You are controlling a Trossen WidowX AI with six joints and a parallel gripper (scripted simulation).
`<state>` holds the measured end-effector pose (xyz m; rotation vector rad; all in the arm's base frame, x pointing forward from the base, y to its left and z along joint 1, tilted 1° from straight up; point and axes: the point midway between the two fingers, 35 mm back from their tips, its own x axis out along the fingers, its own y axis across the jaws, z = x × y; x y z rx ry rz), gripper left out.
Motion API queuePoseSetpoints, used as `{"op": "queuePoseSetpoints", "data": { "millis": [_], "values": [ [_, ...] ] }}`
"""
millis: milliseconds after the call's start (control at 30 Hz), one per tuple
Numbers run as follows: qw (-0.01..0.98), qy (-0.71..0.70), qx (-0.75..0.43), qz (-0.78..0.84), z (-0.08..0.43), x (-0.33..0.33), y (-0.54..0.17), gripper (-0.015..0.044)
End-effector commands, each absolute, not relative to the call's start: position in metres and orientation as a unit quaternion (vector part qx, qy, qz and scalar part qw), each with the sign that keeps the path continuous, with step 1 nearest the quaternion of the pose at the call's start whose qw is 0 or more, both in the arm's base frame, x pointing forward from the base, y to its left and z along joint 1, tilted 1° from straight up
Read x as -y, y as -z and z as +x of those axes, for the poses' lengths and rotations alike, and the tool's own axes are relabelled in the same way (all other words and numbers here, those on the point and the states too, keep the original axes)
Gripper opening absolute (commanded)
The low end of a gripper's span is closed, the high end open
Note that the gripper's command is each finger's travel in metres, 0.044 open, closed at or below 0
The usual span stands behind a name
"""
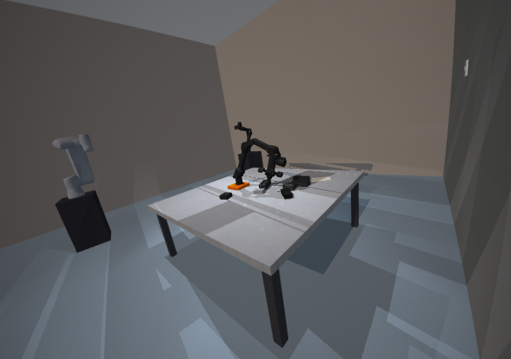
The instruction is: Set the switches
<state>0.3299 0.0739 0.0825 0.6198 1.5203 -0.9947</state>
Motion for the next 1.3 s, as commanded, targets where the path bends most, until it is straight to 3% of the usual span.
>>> {"op": "queuePoseSetpoints", "data": {
  "millis": [0,33,600,1267],
  "values": [
    [0.578,0.422,-0.646,0.265,0.333,-0.074,-0.086,0.0],
    [0.578,0.422,-0.646,0.265,0.333,-0.074,-0.086,0.0],
    [0.58,0.303,-0.653,0.382,0.286,-0.033,-0.115,0.044],
    [0.579,0.303,-0.653,0.382,0.289,-0.033,-0.082,0.044]
  ]
}}
